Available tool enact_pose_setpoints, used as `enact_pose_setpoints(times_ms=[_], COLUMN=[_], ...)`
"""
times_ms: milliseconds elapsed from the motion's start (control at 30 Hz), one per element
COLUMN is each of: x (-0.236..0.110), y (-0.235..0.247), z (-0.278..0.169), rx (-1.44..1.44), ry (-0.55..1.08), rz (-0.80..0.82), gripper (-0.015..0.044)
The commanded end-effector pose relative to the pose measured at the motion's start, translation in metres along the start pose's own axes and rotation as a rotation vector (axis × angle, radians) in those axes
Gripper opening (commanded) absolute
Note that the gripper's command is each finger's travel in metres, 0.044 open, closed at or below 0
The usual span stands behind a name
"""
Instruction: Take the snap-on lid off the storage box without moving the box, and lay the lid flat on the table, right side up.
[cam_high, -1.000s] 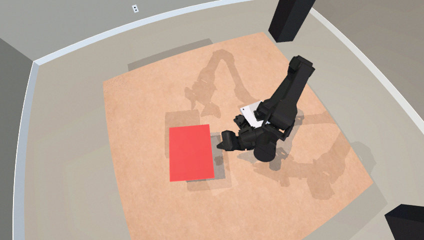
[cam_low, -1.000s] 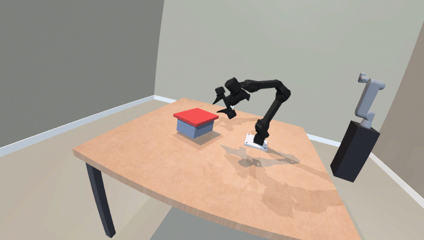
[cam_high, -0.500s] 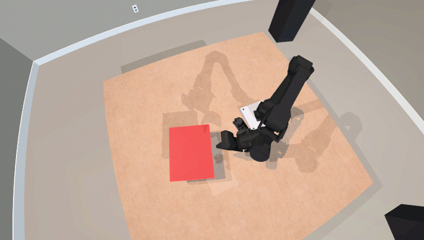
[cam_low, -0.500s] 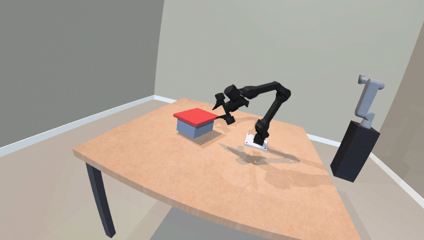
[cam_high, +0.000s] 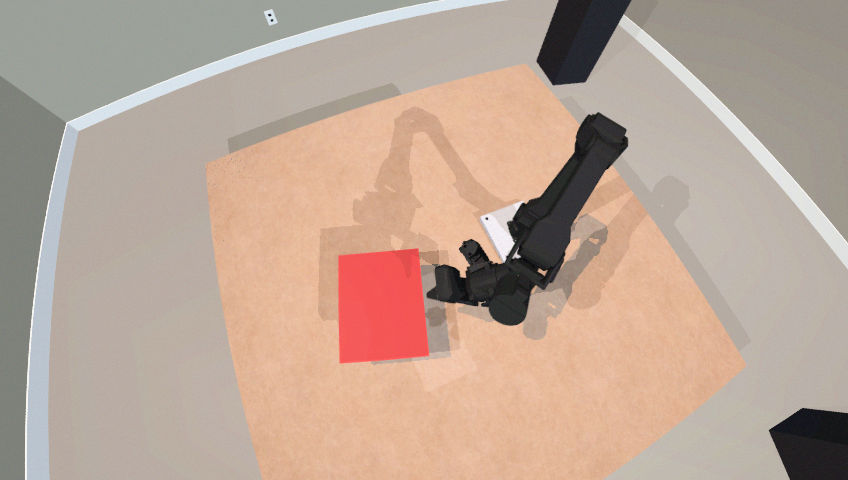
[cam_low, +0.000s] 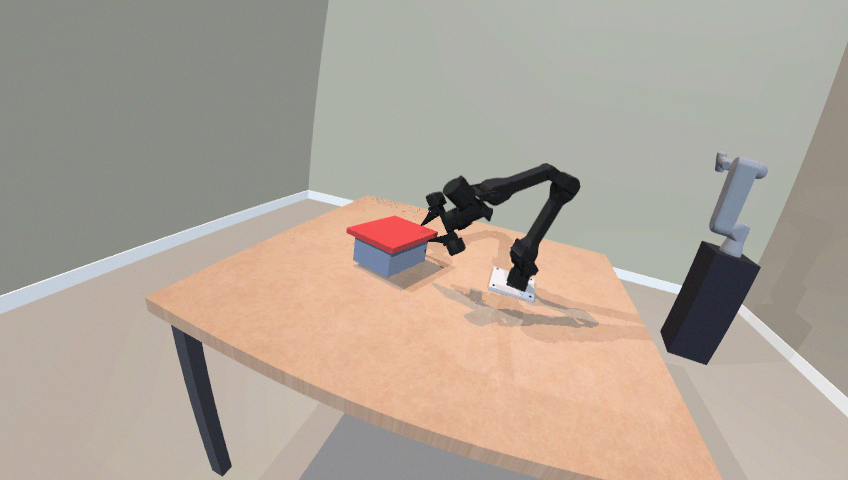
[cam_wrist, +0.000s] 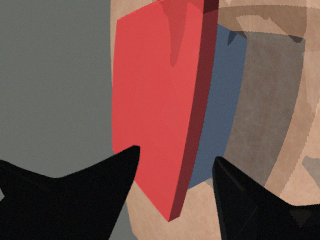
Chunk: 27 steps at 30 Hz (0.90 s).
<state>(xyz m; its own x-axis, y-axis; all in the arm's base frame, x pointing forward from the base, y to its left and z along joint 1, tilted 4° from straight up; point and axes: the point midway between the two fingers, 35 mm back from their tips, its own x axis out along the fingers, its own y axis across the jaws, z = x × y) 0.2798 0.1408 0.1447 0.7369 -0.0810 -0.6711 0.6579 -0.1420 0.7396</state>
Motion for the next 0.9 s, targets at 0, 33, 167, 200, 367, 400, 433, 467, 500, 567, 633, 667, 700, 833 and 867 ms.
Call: enact_pose_setpoints(times_ms=[0, 33, 167, 200, 367, 400, 433, 467, 500, 567, 633, 667, 700, 833, 867], x=[0.007, 0.008, 0.015, 0.016, 0.024, 0.026, 0.027, 0.029, 0.031, 0.034, 0.037, 0.039, 0.040, 0.047, 0.048], y=[-0.003, -0.003, -0.003, -0.003, -0.003, -0.003, -0.003, -0.003, -0.003, -0.003, -0.003, -0.003, -0.003, -0.003, -0.003], z=[0.000, 0.000, -0.001, -0.001, -0.001, -0.001, -0.001, -0.001, -0.001, 0.000, 0.000, 0.000, 0.000, 0.001, 0.001], rx=[-0.009, -0.009, -0.009, -0.010, -0.010, -0.010, -0.010, -0.010, -0.010, -0.010, -0.010, -0.010, -0.009, -0.009, -0.009], ry=[-0.001, -0.001, -0.002, -0.002, -0.002, -0.002, -0.002, -0.002, -0.002, -0.001, -0.001, -0.001, -0.001, -0.001, -0.001], rz=[-0.008, -0.008, -0.008, -0.008, -0.008, -0.008, -0.008, -0.008, -0.008, -0.007, -0.007, -0.007, -0.006, -0.005, -0.005], gripper=[0.0235, 0.0235, 0.0235, 0.0235, 0.0235, 0.0235, 0.0235, 0.0235, 0.0235, 0.0235, 0.0235, 0.0235, 0.0235, 0.0235, 0.0235])
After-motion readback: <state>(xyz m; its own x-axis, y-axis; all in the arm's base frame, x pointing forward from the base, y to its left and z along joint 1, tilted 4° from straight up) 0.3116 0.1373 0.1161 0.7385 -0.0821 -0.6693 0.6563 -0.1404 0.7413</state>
